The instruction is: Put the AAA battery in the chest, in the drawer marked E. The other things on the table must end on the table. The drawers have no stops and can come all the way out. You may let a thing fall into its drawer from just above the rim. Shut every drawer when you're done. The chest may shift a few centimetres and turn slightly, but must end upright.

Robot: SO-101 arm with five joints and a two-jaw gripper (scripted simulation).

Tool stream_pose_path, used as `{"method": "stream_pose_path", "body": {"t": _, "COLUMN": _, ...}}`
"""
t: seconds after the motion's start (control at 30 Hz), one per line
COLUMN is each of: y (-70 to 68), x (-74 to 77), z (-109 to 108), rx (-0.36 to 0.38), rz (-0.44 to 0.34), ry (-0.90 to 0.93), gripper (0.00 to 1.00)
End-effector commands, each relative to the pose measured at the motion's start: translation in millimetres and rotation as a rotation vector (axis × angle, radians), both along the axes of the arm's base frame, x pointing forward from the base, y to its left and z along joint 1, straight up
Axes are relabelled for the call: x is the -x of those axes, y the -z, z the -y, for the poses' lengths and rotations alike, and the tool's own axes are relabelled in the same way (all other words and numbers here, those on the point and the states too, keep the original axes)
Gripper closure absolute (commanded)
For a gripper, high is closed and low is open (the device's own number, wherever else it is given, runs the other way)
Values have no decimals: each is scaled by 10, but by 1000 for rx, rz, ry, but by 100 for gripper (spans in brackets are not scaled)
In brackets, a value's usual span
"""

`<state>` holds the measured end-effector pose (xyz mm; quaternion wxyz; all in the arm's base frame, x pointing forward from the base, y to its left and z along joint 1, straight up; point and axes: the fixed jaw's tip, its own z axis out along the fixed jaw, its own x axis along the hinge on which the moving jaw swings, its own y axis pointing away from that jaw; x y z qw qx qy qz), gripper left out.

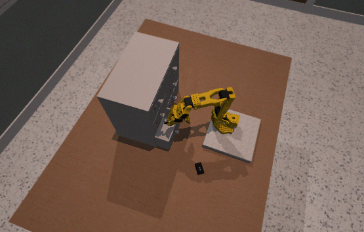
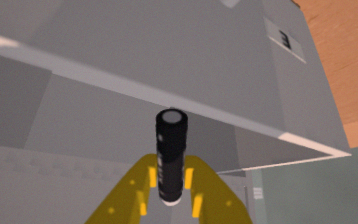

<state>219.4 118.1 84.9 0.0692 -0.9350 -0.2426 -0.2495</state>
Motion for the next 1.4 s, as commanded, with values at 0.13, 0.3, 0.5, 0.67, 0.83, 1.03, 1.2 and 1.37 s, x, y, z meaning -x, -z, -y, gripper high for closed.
{"method": "stream_pose_path", "body": {"t": 0.13, "y": 4, "x": 7, "z": 21, "rx": 3, "rz": 1, "ry": -1, "gripper": 100}}
{"method": "stream_pose_path", "body": {"t": 0.3, "y": 1, "x": 7, "z": 22, "rx": 3, "rz": 1, "ry": -1, "gripper": 100}}
{"method": "stream_pose_path", "body": {"t": 0.5, "y": -1, "x": 7, "z": 23, "rx": 3, "rz": 1, "ry": -1, "gripper": 100}}
{"method": "stream_pose_path", "body": {"t": 0.67, "y": -1, "x": 7, "z": 23, "rx": 3, "rz": 1, "ry": -1, "gripper": 100}}
{"method": "stream_pose_path", "body": {"t": 0.83, "y": -1, "x": 7, "z": 23, "rx": 3, "rz": 1, "ry": -1, "gripper": 100}}
{"method": "stream_pose_path", "body": {"t": 1.03, "y": -1, "x": 7, "z": 23, "rx": 3, "rz": 1, "ry": -1, "gripper": 97}}
{"method": "stream_pose_path", "body": {"t": 1.2, "y": -1, "x": 7, "z": 23, "rx": 3, "rz": 1, "ry": -1, "gripper": 95}}
{"method": "stream_pose_path", "body": {"t": 1.37, "y": -1, "x": 7, "z": 23, "rx": 3, "rz": 1, "ry": -1, "gripper": 94}}
